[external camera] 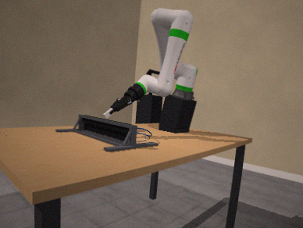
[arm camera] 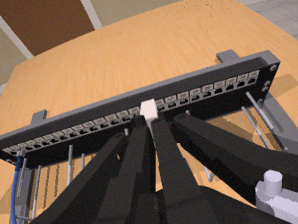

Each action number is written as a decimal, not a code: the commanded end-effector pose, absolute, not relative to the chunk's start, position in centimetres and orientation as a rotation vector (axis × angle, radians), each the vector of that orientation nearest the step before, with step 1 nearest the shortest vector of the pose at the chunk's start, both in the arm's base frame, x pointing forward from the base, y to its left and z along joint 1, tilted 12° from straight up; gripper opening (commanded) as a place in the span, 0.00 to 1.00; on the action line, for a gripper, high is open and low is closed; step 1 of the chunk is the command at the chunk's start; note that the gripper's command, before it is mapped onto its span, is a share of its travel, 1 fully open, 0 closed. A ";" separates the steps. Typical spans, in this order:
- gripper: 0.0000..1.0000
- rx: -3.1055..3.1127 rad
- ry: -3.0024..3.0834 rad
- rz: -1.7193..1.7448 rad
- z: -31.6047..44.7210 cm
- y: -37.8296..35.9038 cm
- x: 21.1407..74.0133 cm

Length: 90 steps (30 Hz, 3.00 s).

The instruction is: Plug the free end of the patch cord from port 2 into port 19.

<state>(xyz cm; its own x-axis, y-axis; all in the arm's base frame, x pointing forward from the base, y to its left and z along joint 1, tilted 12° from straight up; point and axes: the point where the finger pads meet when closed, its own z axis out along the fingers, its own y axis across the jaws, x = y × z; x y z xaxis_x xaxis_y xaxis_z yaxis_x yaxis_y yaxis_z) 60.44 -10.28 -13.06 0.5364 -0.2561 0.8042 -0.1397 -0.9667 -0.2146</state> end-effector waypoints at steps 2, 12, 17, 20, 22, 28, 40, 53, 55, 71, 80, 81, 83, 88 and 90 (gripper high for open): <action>0.00 -2.643 0.342 -1.415 -13.0 -10.3 60.4; 0.00 -2.643 0.342 -1.415 -13.0 -10.3 60.4; 0.00 -2.643 0.342 -1.415 -13.0 -10.3 60.4; 0.00 -2.643 0.342 -1.415 -13.0 -10.3 60.4; 0.00 -2.643 0.342 -1.415 -13.0 -10.3 60.4; 0.00 -2.643 0.342 -1.415 -13.0 -10.3 60.4; 0.00 -2.643 0.342 -1.415 -13.0 -10.3 60.4; 0.00 -2.643 0.342 -1.415 -10.2 -10.3 56.1; 0.00 -2.643 0.342 -1.415 -9.2 -10.3 54.6; 0.00 -2.643 0.342 -1.415 -5.3 -10.3 48.8; 0.00 -2.643 0.342 -1.415 -5.4 -10.9 48.7; 0.00 -2.643 0.342 -1.415 -5.5 -11.1 48.7; 0.00 -2.643 0.342 -1.415 -5.6 -11.7 48.6; 0.00 -2.643 0.342 -1.415 -5.9 -12.9 48.4; 0.00 -2.643 0.342 -1.415 -6.1 -13.8 48.3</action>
<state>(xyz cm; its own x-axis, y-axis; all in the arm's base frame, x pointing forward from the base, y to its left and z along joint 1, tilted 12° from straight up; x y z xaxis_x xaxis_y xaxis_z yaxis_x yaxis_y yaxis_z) 48.41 -12.66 -5.83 0.5364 -0.2567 0.8039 -0.1429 -0.9665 -0.2133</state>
